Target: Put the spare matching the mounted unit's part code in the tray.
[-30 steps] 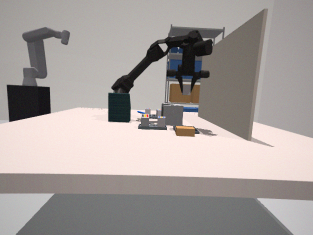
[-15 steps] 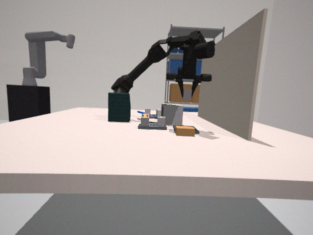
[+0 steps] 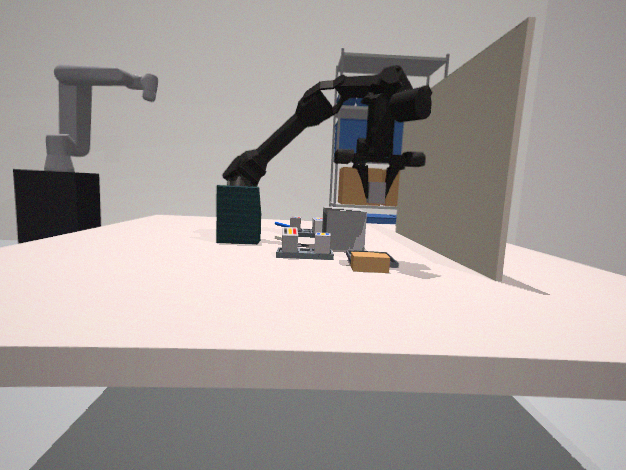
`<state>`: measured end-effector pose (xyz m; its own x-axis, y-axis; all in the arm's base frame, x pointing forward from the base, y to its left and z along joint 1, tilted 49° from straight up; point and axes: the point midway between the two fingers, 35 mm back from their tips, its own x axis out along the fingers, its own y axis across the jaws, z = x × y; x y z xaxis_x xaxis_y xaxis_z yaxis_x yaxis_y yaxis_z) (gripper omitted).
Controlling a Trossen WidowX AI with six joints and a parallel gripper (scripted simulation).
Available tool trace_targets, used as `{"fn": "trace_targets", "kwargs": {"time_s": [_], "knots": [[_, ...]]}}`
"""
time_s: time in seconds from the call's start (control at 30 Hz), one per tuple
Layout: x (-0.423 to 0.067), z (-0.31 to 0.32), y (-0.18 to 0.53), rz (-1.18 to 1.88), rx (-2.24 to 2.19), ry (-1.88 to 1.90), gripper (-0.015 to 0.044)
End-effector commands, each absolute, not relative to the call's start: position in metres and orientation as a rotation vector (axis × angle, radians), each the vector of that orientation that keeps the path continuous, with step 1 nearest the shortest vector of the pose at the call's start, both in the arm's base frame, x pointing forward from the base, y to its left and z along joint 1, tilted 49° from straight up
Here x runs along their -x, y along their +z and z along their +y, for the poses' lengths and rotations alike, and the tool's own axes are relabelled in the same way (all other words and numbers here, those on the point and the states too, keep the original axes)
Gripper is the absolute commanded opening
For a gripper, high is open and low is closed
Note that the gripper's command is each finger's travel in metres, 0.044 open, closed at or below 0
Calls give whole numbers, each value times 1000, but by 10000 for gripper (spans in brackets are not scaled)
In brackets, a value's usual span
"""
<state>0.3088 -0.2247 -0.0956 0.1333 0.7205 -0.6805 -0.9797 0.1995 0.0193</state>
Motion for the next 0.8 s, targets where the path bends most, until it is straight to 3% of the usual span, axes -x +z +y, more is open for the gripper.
{"fn": "trace_targets", "kwargs": {"time_s": [0.0,0.77], "knots": [[-310,-221,-99,639,489,1305,0],[-315,-207,-115,640,490,1304,0]]}}
